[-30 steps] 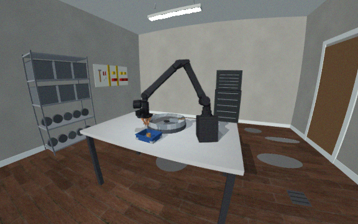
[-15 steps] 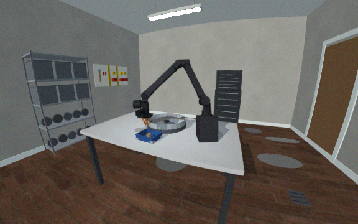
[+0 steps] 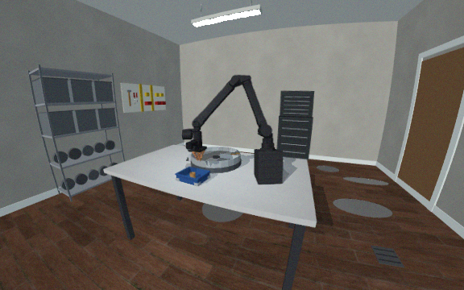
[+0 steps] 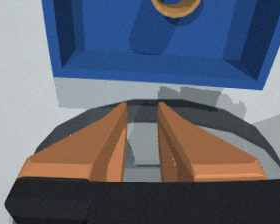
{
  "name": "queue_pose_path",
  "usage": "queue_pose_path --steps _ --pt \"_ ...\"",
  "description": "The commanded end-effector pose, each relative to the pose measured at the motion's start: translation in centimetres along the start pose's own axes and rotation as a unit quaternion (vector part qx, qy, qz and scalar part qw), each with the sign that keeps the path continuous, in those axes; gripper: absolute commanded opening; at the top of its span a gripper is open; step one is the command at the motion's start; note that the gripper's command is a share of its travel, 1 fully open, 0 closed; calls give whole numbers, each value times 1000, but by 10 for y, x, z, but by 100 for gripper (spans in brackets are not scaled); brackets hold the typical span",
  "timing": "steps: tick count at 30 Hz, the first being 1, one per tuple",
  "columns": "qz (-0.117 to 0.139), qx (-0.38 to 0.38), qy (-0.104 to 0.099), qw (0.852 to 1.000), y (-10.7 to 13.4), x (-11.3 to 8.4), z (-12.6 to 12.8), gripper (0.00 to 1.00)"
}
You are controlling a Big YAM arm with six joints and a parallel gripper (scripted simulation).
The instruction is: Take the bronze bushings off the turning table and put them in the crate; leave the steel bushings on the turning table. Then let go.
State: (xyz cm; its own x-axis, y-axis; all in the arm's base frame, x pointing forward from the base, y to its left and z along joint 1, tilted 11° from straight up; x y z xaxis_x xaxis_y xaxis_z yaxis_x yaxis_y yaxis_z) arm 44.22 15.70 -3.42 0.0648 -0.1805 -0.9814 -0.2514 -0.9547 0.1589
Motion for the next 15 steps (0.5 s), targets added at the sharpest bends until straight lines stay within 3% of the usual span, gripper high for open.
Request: queue_pose_path --steps 1,3,5,7,15 --pt "-16 -1 23 1000 35 -17 -17 19" --pt "-16 -1 23 1000 61 -16 -12 19" --pt "-16 -1 23 1000 61 -16 -12 19" --pt "-14 -1 22 1000 107 -14 -4 19" --pt "-9 -2 23 1000 212 -10 16 19"
Point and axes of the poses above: the point where the finger pads meet when closed, its own x axis out along the fingers, its own z axis across the jaws, y = z × x, the point moved 3 cm from there along -x, back along the fingers, and after that the axes turned 13 degrees about x, right-handed, at the moved point
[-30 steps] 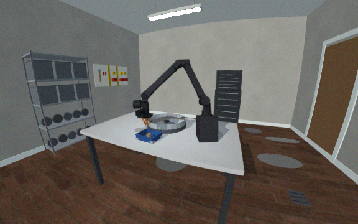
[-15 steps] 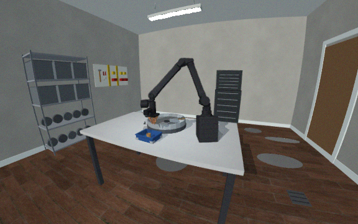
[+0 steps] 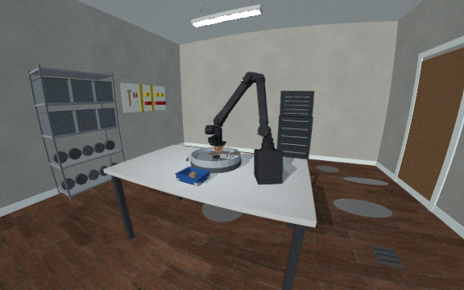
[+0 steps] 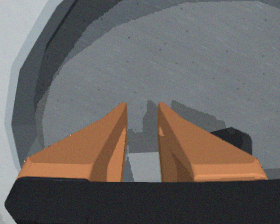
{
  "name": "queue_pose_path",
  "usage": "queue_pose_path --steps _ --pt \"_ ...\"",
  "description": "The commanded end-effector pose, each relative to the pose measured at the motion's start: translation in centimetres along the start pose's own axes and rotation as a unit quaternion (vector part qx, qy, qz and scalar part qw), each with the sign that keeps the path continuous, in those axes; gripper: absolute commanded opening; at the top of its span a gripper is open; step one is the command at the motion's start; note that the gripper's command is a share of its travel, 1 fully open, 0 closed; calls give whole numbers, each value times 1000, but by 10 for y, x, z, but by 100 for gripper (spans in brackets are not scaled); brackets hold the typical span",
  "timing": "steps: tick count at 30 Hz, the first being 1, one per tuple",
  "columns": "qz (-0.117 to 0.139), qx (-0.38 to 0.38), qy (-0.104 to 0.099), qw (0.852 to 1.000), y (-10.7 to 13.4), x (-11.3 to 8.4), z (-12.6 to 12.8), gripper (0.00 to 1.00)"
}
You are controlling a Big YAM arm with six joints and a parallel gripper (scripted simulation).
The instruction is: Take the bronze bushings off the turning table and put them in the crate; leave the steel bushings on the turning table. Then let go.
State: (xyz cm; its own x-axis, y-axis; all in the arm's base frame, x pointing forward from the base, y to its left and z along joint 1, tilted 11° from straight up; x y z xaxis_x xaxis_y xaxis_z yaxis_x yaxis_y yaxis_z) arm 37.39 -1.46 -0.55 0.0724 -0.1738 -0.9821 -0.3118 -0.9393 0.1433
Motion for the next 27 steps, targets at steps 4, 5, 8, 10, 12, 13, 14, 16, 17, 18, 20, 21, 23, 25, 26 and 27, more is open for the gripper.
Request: queue_pose_path --steps 4,5,8,10,12,13,14,16,17,18,20,21,23,25,26,27 --pt "-3 -34 20 999 83 -8 -1 19" --pt "-2 -35 20 999 98 -8 1 19" --pt "-1 -34 23 999 110 -11 -4 19" --pt "0 -35 19 999 129 -8 5 19" --pt "0 -36 14 999 139 -8 9 19" --pt "0 -36 14 999 142 -8 9 19" --pt "1 -35 19 999 144 -10 2 19" --pt "0 -44 19 999 137 -8 -3 19" --pt "-1 -47 19 999 135 -8 -2 19" --pt "-1 -47 19 999 135 -8 -2 19" --pt "0 -46 18 999 136 -8 -2 19" --pt "0 -44 18 999 138 -8 -2 19" --pt "0 -43 18 999 139 -8 -2 19" --pt "0 -43 18 999 139 -8 -2 19" --pt "0 -43 18 999 139 -8 -2 19" --pt "0 -43 18 999 139 -8 -2 19"
Point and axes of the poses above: the point where the finger pads meet when closed, its own x axis out along the fingers, its own z axis across the jaws, y = z × x, the point moved 3 cm from there along -x, back along the fingers, and after that the axes turned 13 degrees about x, right-handed, at the moved point
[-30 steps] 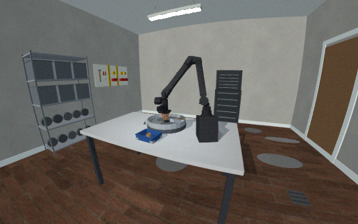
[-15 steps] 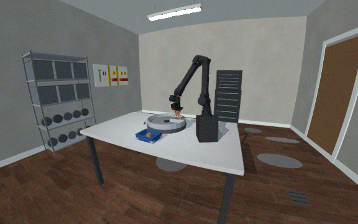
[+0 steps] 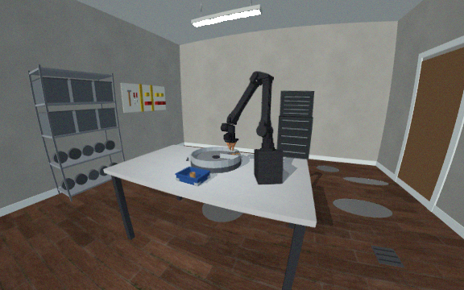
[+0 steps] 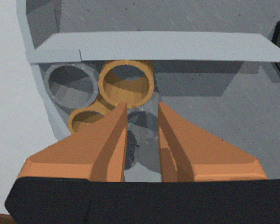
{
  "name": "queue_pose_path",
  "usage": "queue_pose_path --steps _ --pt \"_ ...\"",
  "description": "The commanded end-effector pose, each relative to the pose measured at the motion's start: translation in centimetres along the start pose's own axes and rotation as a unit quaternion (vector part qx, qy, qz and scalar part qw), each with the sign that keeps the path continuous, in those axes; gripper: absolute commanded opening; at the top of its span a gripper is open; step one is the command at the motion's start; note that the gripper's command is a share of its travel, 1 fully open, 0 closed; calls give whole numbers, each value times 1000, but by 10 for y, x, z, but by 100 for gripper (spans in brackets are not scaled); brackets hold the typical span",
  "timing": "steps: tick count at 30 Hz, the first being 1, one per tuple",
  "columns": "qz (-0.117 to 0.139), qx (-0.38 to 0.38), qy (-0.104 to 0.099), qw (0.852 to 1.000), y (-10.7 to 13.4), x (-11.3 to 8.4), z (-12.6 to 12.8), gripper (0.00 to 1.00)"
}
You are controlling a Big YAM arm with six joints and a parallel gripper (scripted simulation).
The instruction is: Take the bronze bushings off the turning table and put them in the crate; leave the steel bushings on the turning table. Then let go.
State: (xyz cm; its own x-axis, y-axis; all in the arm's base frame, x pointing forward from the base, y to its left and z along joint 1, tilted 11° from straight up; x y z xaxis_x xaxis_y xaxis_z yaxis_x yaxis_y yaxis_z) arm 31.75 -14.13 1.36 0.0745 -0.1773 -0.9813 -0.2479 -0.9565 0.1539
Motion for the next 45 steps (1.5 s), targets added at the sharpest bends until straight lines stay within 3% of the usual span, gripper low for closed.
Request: queue_pose_path --steps 1,45 --pt "0 -9 16 1000 0 -7 -15 19" --pt "-1 -9 19 1000 -1 -8 -21 19"
Point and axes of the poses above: the point where the finger pads meet when closed, its own x axis out along the fingers, its own z axis across the jaws, y = z × x, the point moved 3 cm from there along -x, back along the fingers, and after that the axes turned 13 degrees about x, right-handed, at the moved point
